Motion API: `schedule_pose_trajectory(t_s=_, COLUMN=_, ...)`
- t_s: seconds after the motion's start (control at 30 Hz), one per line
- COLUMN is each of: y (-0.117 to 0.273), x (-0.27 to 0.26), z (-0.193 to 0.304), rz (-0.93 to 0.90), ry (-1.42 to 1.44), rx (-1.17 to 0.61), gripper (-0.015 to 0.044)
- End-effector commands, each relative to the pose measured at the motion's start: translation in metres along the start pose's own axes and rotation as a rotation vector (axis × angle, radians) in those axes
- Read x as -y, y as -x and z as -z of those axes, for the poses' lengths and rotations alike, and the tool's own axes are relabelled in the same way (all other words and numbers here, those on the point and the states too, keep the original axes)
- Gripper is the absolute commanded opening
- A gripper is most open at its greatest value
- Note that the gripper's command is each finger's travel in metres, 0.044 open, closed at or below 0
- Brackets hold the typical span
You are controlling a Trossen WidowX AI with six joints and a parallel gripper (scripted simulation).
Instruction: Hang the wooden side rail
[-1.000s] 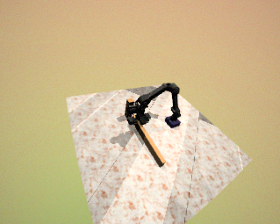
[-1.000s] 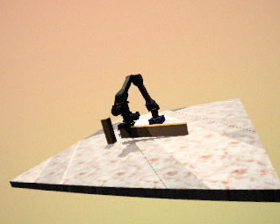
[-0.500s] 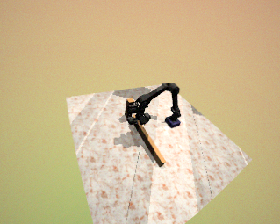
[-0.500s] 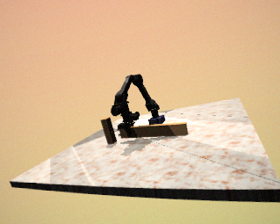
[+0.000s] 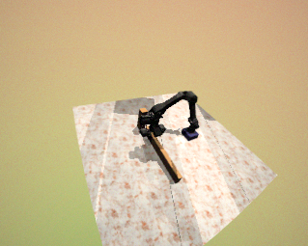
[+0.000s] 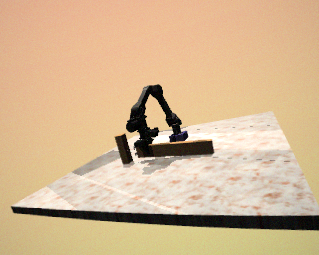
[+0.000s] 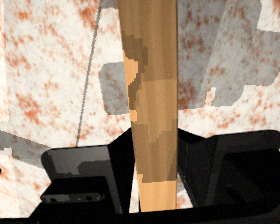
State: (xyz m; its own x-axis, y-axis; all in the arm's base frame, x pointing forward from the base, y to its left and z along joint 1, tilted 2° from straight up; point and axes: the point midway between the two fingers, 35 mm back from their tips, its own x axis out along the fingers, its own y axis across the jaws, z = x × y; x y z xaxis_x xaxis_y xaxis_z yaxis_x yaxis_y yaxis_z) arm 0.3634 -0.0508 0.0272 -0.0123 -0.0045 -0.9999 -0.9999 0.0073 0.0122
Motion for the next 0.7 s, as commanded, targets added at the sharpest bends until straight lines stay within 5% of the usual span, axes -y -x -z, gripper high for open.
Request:
schedule_pose_trajectory(t_s=0.0, y=0.0024, x=0.0007, z=0.0017, rz=0.007, ry=0.004, rx=-0.004, gripper=0.0000)
schedule_pose_trajectory(t_s=0.67, y=0.0039, x=0.0021, z=0.0031, rz=0.008, ry=0.004, rx=-0.004, gripper=0.0000)
